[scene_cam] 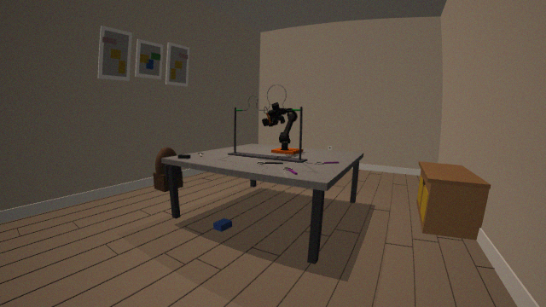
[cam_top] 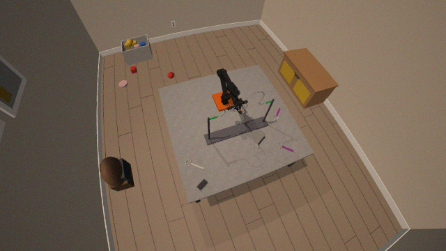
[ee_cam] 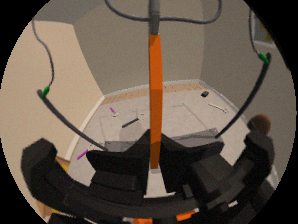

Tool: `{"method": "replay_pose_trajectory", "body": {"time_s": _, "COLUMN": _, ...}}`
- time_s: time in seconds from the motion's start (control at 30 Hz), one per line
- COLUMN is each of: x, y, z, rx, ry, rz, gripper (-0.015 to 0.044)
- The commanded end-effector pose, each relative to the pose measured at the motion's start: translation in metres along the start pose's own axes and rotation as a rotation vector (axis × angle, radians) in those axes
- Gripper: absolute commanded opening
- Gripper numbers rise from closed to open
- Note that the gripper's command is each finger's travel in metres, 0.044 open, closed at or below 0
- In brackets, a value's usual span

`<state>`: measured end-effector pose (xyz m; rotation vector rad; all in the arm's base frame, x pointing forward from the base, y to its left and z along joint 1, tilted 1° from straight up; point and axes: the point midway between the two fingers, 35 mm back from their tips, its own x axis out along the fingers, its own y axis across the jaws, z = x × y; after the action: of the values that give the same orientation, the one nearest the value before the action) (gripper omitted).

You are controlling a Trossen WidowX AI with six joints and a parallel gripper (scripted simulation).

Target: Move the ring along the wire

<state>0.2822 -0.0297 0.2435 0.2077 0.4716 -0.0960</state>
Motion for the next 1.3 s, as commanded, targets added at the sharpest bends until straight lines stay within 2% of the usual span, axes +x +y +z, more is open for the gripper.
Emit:
{"method": "replay_pose_trajectory", "body": {"time_s": 0.0, "x": 0.0, "y": 0.01, "z": 0.001, "rx": 0.056, "ry": -0.006, "rz": 0.028, "gripper": -0.015}}
{"method": "replay_pose_trajectory", "body": {"time_s": 0.6, "x": -0.007, "y": 0.069, "z": 0.014, "rx": 0.406, "ry": -0.013, "rz": 0.225, "gripper": -0.015}}
{"method": "replay_pose_trajectory", "body": {"time_s": 1.27, "x": -0.029, "y": 0.125, "z": 0.056, "rx": 0.842, "ry": -0.021, "rz": 0.468, "gripper": -0.015}}
